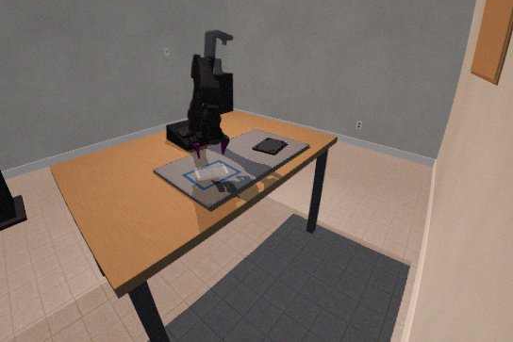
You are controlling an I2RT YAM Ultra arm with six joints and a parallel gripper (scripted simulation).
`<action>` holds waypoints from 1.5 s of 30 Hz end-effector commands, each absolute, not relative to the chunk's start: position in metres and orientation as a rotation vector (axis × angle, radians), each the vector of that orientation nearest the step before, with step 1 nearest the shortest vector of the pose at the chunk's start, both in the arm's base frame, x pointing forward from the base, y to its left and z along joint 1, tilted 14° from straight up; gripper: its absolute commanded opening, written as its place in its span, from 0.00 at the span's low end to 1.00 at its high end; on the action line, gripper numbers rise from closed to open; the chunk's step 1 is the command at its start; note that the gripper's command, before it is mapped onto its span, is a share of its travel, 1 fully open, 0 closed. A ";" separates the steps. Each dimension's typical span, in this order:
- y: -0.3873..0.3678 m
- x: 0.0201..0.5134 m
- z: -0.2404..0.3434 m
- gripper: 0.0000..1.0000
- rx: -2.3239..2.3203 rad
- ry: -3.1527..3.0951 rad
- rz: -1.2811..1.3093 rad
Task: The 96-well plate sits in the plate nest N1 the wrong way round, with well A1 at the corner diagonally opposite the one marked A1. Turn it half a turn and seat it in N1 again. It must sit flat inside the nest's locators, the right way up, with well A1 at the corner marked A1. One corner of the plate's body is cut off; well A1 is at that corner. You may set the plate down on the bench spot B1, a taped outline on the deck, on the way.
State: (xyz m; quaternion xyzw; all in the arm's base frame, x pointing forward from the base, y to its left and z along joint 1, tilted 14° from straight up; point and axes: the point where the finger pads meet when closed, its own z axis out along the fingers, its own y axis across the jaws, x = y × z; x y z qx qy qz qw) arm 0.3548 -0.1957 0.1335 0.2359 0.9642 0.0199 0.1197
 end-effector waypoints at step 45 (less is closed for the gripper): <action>-0.202 0.354 0.154 1.00 2.255 1.849 0.281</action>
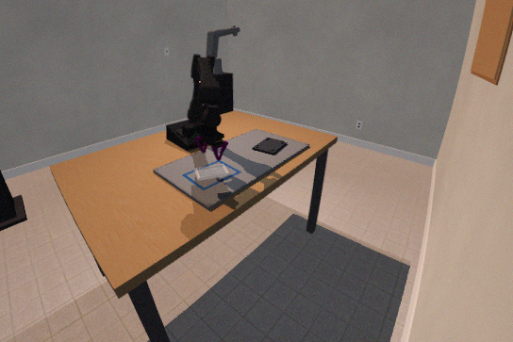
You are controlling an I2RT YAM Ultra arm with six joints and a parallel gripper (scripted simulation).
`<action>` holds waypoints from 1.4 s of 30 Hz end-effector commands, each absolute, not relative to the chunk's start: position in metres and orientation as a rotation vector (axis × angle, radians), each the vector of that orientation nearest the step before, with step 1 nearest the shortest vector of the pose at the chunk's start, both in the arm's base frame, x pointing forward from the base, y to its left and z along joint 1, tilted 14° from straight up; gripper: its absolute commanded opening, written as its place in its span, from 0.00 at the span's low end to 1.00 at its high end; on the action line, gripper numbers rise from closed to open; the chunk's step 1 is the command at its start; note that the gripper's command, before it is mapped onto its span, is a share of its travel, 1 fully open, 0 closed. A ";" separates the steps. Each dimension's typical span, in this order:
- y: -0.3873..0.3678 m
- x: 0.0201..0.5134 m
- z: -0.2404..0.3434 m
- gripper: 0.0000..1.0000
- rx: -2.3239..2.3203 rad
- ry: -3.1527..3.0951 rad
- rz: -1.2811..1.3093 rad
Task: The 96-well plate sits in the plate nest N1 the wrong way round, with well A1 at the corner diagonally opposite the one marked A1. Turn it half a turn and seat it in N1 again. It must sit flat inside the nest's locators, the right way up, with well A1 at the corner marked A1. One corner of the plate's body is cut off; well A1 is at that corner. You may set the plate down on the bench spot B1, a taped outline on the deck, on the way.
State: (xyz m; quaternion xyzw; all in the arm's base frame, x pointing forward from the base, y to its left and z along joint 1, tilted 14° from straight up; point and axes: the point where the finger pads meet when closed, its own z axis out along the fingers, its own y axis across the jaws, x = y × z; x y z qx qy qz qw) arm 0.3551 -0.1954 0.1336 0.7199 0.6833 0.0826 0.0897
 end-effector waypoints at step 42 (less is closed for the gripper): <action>-0.202 0.354 0.154 1.00 2.530 1.503 0.327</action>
